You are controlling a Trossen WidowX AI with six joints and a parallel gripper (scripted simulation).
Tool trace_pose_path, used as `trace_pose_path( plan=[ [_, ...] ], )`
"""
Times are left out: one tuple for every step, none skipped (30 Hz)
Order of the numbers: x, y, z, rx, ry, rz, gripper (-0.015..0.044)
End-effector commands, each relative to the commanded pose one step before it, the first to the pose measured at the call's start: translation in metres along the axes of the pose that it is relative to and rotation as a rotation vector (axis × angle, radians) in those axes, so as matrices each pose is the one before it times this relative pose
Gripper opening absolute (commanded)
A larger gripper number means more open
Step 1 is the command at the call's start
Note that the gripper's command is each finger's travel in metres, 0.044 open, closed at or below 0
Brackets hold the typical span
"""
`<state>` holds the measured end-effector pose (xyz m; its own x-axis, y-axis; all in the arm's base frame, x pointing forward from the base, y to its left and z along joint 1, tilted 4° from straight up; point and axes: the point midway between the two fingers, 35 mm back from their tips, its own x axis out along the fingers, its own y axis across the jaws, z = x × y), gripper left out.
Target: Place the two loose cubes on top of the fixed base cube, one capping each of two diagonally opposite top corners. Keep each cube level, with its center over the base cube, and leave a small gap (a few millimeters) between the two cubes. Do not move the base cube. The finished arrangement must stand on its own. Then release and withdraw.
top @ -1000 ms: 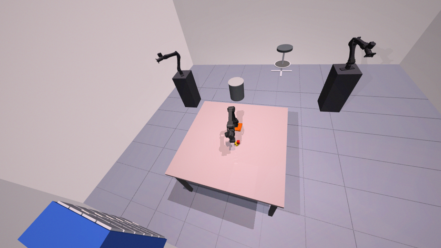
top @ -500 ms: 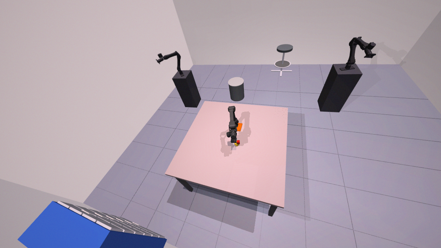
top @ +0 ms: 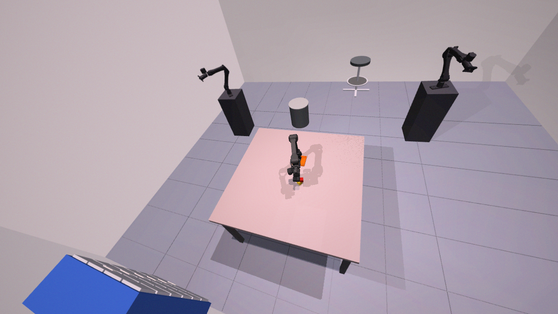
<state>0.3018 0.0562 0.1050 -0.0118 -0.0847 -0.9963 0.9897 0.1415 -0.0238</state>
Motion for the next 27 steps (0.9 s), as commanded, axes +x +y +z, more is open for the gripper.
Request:
trace_pose_path(
  plan=[
    [0.00081,0.00041,0.00061,-0.0052,-0.00490,0.00153,0.0105],
    [0.00101,0.00011,0.00000,0.0018,0.00159,-0.00007,0.0105],
    [0.00168,0.00017,0.00001,0.0031,0.00264,-0.00012,0.0105],
    [0.00203,0.00019,0.00002,0.0037,0.00319,-0.00015,0.0105],
    [0.00203,0.00018,0.00003,0.0037,0.00319,-0.00015,0.0105],
    [0.00202,0.00016,0.00003,0.0037,0.00319,-0.00015,0.0105],
    [0.00202,0.00015,0.00004,0.0037,0.00319,-0.00014,0.0105],
    [0.00202,0.00014,0.00005,0.0037,0.00319,-0.00014,0.0105],
    [0.00201,0.00012,0.00006,0.0037,0.00319,-0.00014,0.0105],
    [0.00201,0.00011,0.00006,0.0037,0.00319,-0.00014,0.0105],
    [0.00201,0.00010,0.00007,0.0037,0.00319,-0.00014,0.0105],
    [0.00200,0.00008,0.00008,0.0037,0.00319,-0.00014,0.0105],
    [0.00200,0.00007,0.00009,0.0037,0.00319,-0.00014,0.0105],
    [0.00200,0.00006,0.00009,0.0037,0.00319,-0.00014,0.0105],
    [0.00165,0.00004,0.00008,0.0031,0.00264,-0.00012,0.0105],
    [0.00099,0.00002,0.00005,0.0018,0.00158,-0.00007,0.0105],
    [0.00033,0.00001,0.00002,0.0006,0.00053,-0.00002,0.0105],
    [0.00000,0.00000,0.00000,0.0000,0.00000,0.00000,0.0105],
    [0.00000,0.00000,0.00000,0.0000,0.00000,0.00000,0.0105],
    [0.00000,0.00000,0.00000,0.0000,0.00000,0.00000,0.0105],
    [0.00000,0.00000,0.00000,0.0000,0.00000,0.00000,0.0105],
    [0.00000,0.00000,0.00000,0.0000,0.00000,0.00000,0.0105],
    [0.00000,0.00000,0.00000,0.0000,0.00000,0.00000,0.0105],
    [0.00000,0.00000,0.00000,0.0000,0.00000,0.00000,0.0105],
    [0.00000,0.00000,0.00000,0.0000,0.00000,0.00000,0.0105],
    [0.00033,0.00001,0.00001,0.0000,0.00000,0.00000,0.0105],
    [0.00081,0.00002,0.00004,-0.0001,-0.00001,0.00000,0.0105]
  ],
)
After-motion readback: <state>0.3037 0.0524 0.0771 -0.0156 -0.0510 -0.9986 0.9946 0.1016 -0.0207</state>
